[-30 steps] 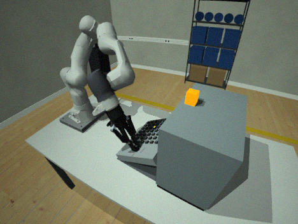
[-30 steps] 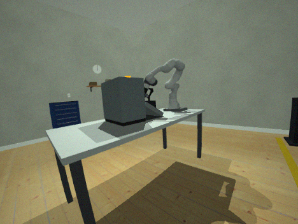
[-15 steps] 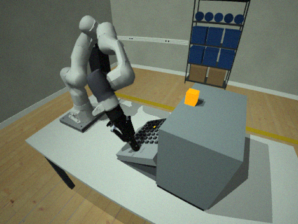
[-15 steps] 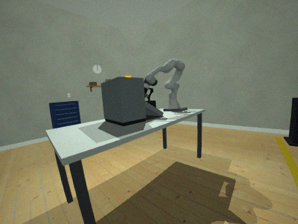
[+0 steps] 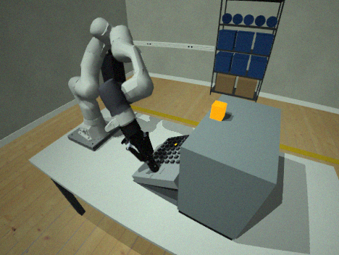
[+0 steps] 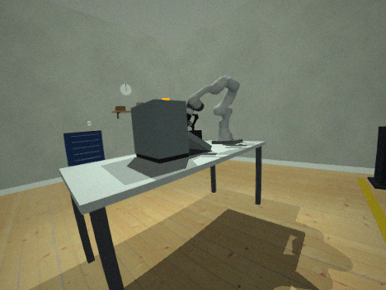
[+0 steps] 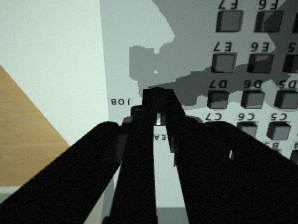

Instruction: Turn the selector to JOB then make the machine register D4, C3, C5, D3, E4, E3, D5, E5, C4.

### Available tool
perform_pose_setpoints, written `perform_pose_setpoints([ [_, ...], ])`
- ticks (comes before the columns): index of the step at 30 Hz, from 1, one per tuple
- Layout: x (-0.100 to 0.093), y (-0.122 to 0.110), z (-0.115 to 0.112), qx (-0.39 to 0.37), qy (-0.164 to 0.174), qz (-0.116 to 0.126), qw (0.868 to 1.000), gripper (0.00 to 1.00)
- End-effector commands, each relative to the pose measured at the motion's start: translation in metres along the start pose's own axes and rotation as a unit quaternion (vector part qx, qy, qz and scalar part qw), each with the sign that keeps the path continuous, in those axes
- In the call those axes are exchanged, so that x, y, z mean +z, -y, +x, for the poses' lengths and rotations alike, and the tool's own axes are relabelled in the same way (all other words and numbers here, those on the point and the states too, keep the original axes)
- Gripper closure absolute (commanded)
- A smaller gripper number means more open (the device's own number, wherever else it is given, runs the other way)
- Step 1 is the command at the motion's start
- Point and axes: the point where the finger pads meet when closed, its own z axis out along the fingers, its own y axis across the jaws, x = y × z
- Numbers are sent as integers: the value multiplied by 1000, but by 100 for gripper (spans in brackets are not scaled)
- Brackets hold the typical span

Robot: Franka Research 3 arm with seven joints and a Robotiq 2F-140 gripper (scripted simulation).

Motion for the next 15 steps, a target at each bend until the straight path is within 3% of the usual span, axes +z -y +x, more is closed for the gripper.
perform_pose_setpoints([
  [1,0,0,-1,-1,1,1,1000,90],
  [15,0,0,-1,19,1,1,1000,90],
])
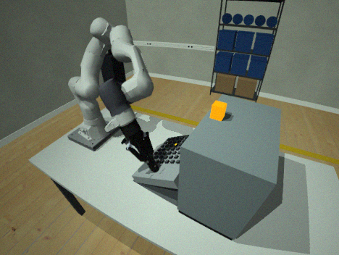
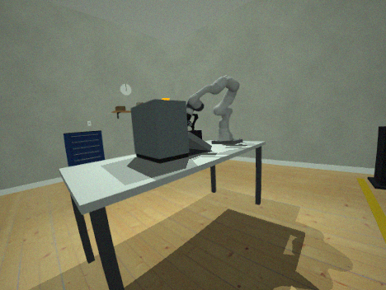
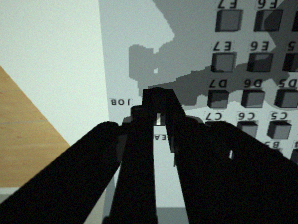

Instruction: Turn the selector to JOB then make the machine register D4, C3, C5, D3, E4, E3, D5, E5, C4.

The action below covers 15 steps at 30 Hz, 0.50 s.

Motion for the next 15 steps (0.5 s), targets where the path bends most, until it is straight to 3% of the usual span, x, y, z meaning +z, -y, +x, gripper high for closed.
perform_pose_setpoints([
  [1,0,0,-1,15,1,1,1000,90],
  [15,0,0,-1,128,1,0,992,90],
])
